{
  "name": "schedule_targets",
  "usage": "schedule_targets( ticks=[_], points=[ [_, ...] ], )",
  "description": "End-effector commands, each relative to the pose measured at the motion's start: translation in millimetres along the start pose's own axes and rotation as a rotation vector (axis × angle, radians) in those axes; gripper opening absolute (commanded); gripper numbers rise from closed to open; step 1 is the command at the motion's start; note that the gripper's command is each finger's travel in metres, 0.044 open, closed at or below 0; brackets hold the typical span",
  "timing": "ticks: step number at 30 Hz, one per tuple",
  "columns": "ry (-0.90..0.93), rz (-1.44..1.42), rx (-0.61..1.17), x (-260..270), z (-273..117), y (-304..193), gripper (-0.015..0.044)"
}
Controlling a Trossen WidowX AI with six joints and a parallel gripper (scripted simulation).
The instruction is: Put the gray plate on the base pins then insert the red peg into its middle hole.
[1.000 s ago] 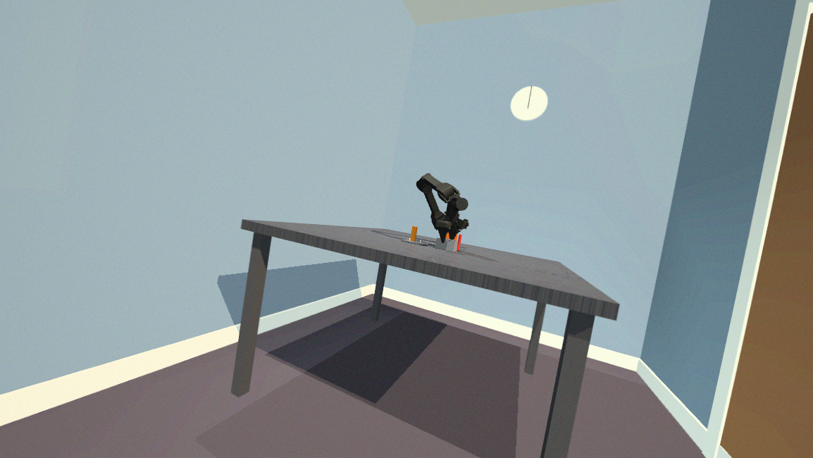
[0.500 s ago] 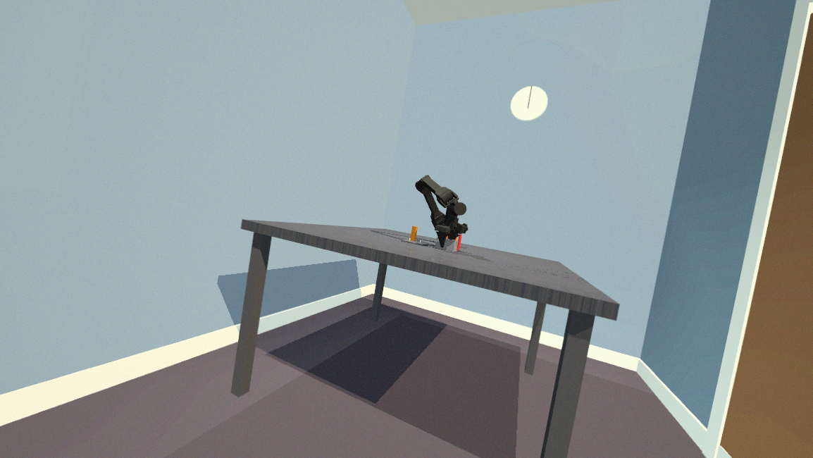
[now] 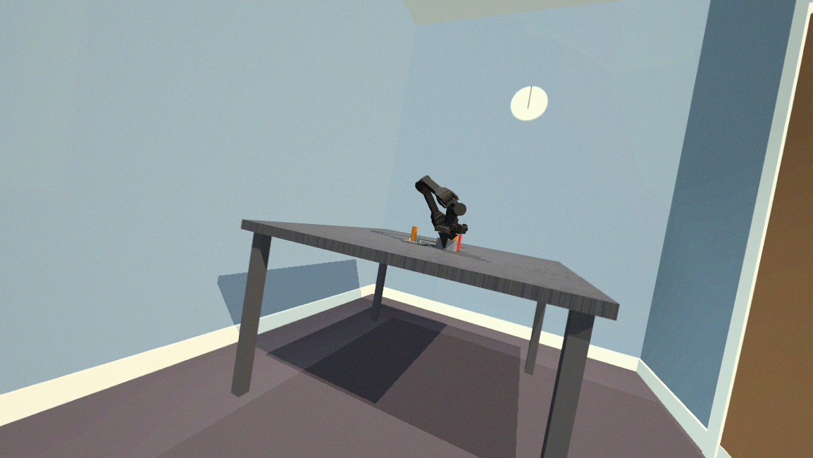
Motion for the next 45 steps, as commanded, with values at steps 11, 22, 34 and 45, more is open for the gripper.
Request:
schedule_targets(
  ticks=[11,22,34,45],
  points=[
    [-0.002,-0.005,0.002,-3,-13,1,0.0],
    [-0.002,-0.006,-0.003,-7,-47,3,0.0],
    [-0.002,-0.006,-0.005,-7,-85,4,0.0],
    [0.0,-0.006,-0.003,-3,-120,2,0.0]
  ],
)
Point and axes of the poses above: the point midway between the two fingers, 35 mm back from their tips, its own z axis out along the fingers, its own x axis across the jaws, y = z × x, the point moved 1 cm from there along -z, back along the fingers, and after that the axes turned 14 degrees about -z, right-handed, at the moved point
